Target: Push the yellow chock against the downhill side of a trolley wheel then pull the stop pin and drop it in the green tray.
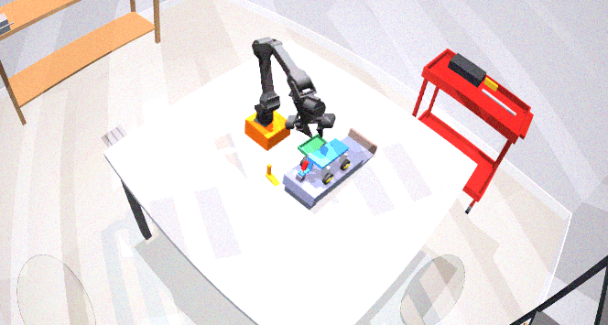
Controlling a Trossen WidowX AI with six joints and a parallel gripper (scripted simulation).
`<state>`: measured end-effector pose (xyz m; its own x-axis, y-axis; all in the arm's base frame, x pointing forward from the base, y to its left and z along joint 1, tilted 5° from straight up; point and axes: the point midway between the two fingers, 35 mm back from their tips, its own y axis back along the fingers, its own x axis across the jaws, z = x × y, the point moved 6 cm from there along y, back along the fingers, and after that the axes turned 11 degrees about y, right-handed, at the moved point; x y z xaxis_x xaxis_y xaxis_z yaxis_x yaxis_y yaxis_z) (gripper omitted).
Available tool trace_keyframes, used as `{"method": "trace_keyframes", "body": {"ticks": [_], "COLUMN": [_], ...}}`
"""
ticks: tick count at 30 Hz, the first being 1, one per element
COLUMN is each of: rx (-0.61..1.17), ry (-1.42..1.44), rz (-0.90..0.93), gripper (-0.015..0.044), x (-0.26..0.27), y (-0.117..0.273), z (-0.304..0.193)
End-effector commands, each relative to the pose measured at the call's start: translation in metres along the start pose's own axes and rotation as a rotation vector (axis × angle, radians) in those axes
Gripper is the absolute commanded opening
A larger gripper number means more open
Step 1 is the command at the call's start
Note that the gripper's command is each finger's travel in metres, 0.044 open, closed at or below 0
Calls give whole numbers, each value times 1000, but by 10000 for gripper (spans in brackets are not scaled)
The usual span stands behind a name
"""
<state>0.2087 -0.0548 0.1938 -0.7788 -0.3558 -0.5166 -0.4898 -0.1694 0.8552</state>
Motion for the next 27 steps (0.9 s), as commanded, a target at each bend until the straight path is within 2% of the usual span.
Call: {"method": "trace_keyframes", "body": {"ticks": [1, 21, 27], "rx": [45, 120, 119], "ry": [-115, -523, -537], "rz": [81, 433, 445], "gripper": [190, 190, 190], "x": [16, 118, 123], "y": [1, 22, 22], "z": [-22, -87, -88]}}
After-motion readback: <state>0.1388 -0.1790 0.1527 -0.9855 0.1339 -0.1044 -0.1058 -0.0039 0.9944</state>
